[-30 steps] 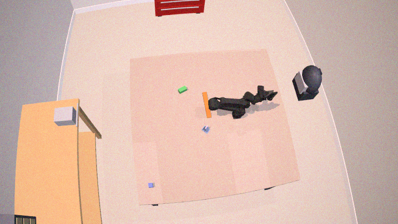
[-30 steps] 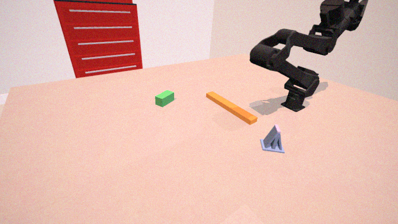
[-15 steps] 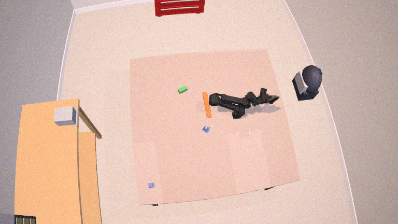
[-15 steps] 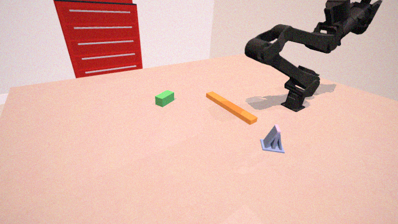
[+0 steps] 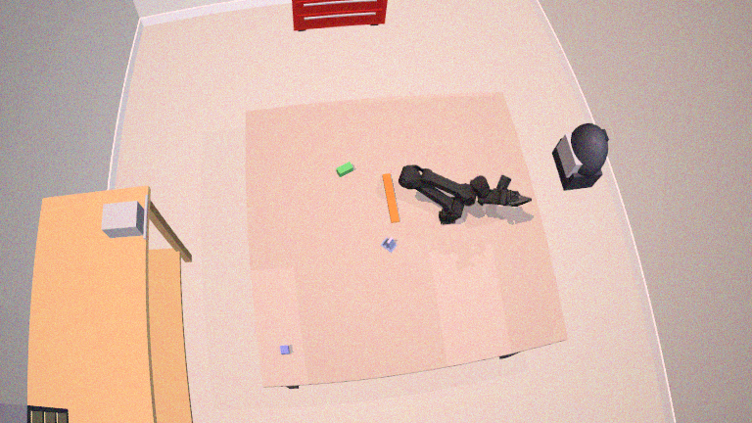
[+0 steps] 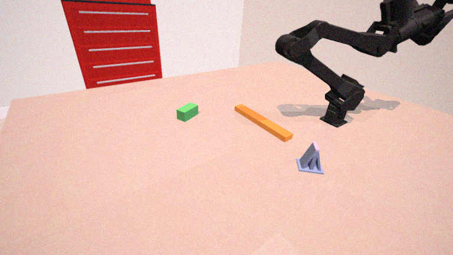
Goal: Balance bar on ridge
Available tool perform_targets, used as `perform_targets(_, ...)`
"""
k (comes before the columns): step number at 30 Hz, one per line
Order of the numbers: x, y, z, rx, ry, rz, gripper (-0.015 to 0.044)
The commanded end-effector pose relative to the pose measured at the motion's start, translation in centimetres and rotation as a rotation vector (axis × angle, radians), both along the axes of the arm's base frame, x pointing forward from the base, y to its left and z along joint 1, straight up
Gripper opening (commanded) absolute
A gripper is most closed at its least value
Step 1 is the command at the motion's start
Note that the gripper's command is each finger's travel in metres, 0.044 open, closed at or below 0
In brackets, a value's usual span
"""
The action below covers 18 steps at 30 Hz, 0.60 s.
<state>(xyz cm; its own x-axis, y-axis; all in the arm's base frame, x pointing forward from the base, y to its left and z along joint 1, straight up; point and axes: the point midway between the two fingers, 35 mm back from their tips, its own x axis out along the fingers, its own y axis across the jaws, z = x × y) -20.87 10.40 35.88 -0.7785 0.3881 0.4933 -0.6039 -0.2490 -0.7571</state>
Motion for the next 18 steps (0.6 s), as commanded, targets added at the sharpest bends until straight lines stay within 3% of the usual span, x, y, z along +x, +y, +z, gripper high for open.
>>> perform_targets(1,0.0,1.9,-0.5,-0.067,-0.023,-0.043,0.0315)
perform_targets(18,2.0,8.5,-2.7,-0.309,-0.051,-0.226,0.0315)
